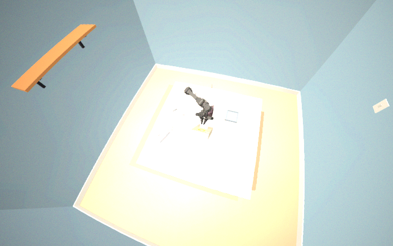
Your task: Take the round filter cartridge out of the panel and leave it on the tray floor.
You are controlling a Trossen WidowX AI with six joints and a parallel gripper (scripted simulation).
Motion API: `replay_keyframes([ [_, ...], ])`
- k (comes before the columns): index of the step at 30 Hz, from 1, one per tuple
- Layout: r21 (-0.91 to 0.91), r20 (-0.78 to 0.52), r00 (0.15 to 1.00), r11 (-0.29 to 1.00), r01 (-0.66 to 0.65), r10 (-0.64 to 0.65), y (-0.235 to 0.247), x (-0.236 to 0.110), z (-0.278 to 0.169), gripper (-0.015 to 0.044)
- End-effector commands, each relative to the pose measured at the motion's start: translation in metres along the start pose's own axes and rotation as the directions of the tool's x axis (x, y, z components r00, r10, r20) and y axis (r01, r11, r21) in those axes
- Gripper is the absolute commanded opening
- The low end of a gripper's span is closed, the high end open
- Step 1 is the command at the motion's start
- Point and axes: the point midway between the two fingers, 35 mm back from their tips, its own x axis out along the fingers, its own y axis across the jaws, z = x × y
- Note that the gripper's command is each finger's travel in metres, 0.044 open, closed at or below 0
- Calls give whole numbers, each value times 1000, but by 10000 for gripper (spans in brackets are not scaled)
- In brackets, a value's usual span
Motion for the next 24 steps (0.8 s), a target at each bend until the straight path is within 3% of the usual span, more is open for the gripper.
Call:
replay_keyframes([
  [1, -17, 4, 1000, 1000, 2, -2, 2, -2, -3, 107],
  [24, -14, -3, 1000, 1000, 0, 0, 5, 29, -4, 107],
])
